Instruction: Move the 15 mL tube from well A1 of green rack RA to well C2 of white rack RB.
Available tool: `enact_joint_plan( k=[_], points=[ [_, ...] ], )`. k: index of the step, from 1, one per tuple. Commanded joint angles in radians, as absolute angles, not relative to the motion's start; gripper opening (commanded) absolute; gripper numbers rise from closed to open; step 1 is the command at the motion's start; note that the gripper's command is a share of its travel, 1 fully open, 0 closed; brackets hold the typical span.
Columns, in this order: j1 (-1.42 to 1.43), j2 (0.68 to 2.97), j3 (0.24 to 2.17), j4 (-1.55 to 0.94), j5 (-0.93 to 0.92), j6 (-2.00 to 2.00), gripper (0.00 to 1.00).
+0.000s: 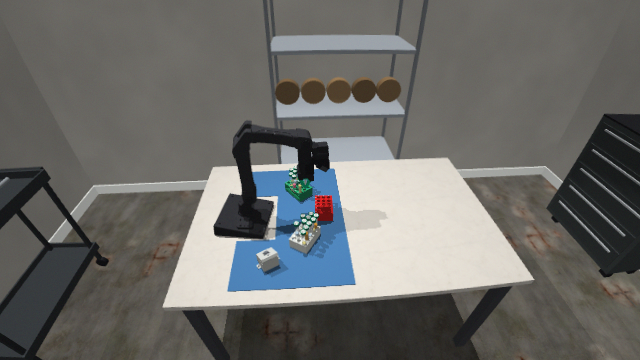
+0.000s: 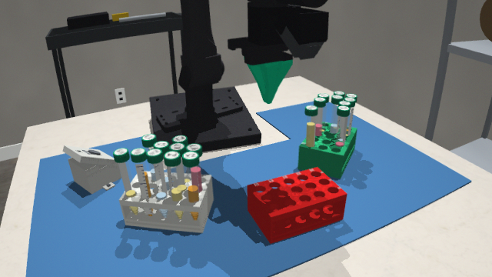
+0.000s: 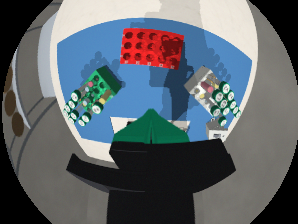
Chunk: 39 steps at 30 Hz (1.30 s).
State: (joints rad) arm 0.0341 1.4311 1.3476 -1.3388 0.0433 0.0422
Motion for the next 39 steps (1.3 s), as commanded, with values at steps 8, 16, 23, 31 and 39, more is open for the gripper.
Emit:
enact_joint_plan(
  k=[8,16,23,31,39],
  points=[
    [0.034,1.426,1.354,-1.333,0.044,0.043,0.00],
    [0.034,1.426,1.354,-1.333,0.044,0.043,0.00],
    [0.034,1.426,1.354,-1.333,0.044,0.043,0.00],
    [0.034,1.426,1.354,-1.332,0.044,0.243,0.00],
    [0.034,1.426,1.354,-1.332,0.044,0.509,0.00]
  ],
)
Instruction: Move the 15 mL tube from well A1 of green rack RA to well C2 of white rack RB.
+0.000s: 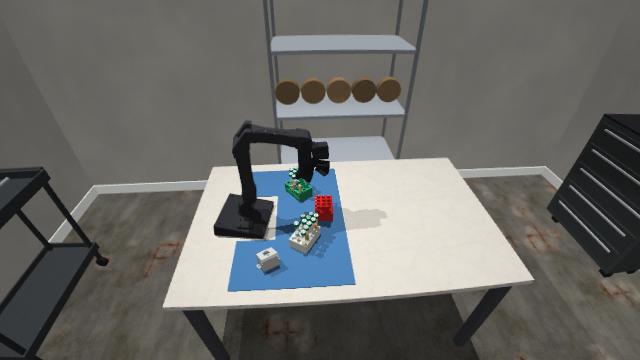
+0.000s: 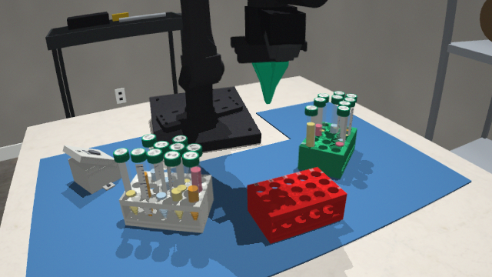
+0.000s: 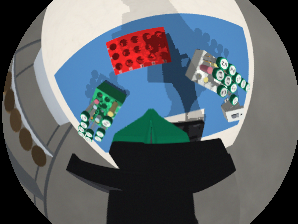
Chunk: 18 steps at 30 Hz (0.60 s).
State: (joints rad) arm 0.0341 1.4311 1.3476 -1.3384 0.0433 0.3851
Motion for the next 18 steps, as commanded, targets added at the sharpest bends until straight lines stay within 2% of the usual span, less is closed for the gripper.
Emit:
enact_joint_plan(
  k=[1,18],
  points=[
    [0.034,1.426,1.354,-1.332,0.044,0.543,0.00],
    [0.034,1.426,1.354,-1.332,0.044,1.043,0.00]
  ],
)
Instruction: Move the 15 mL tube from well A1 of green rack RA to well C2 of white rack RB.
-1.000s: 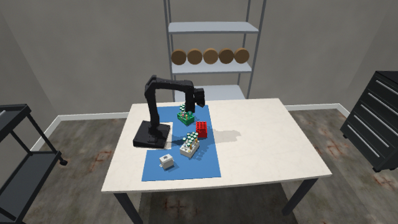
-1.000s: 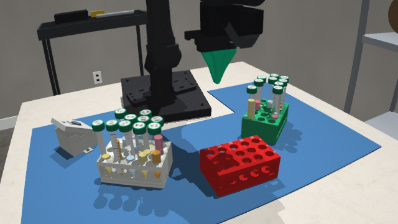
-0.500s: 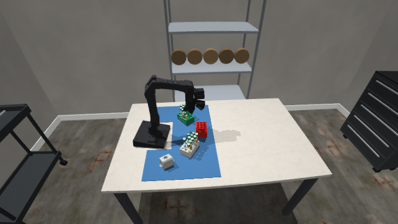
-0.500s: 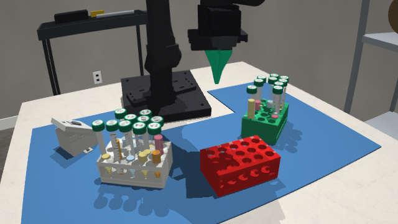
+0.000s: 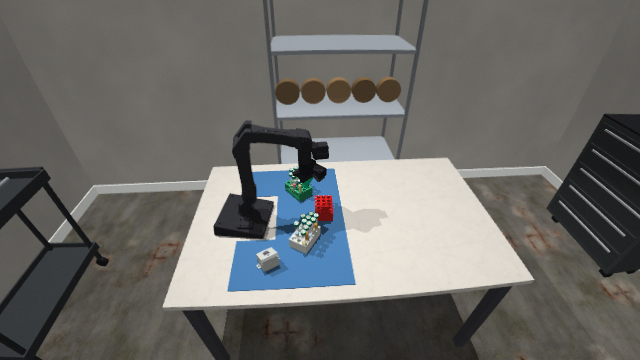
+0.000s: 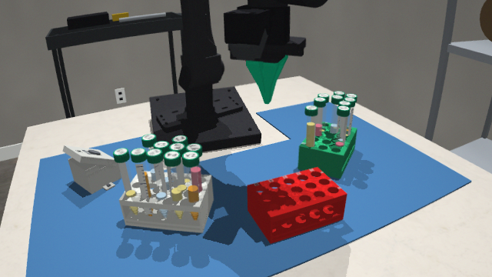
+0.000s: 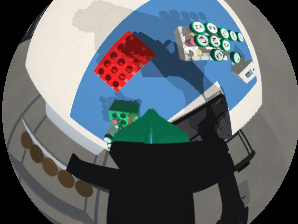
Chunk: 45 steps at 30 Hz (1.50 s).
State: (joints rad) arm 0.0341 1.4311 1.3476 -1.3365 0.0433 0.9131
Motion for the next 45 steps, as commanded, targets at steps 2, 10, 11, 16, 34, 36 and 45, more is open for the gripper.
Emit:
enact_joint_plan(
  k=[2,10,11,16,34,36,45],
  points=[
    [0.034,1.426,1.354,-1.333,0.044,1.109,0.00],
    [0.034,1.426,1.354,-1.333,0.044,1.200,0.00],
    [0.018,1.424,1.353,-1.333,0.042,1.184,0.00],
    [-0.064,1.416,1.348,-1.332,0.029,1.103,0.00],
    [-0.277,1.414,1.348,-1.332,-0.006,0.893,0.00],
    [-0.310,1.413,1.347,-1.332,-0.011,0.860,0.00],
    [-0.427,1.419,1.351,-1.332,-0.030,0.745,0.00]
  ],
)
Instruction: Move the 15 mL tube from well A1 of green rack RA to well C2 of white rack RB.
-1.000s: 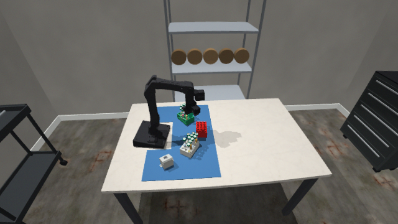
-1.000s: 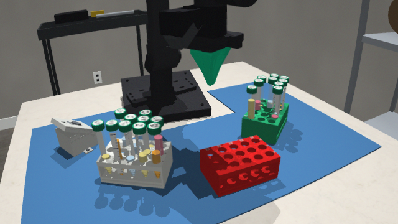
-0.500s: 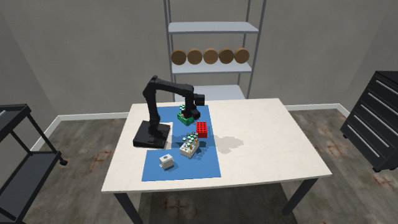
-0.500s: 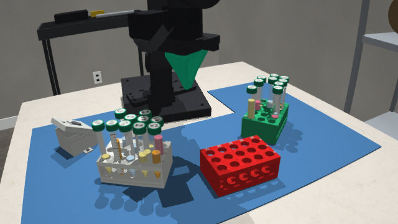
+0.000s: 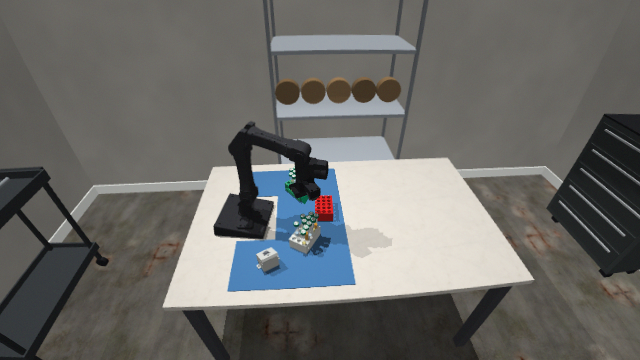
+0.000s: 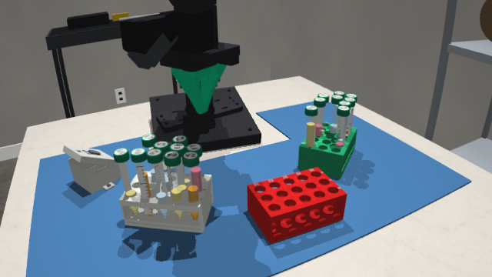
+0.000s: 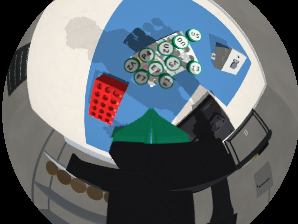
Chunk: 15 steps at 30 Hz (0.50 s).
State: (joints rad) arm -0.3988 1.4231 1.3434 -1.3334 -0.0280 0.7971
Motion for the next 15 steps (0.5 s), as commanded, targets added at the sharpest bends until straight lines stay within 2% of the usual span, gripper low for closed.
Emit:
enact_joint_plan(
  k=[1,15],
  points=[
    [-0.443,1.421,1.352,-1.333,-0.032,0.729,0.00],
    [-0.605,1.426,1.350,-1.333,-0.058,0.569,0.00]
  ],
)
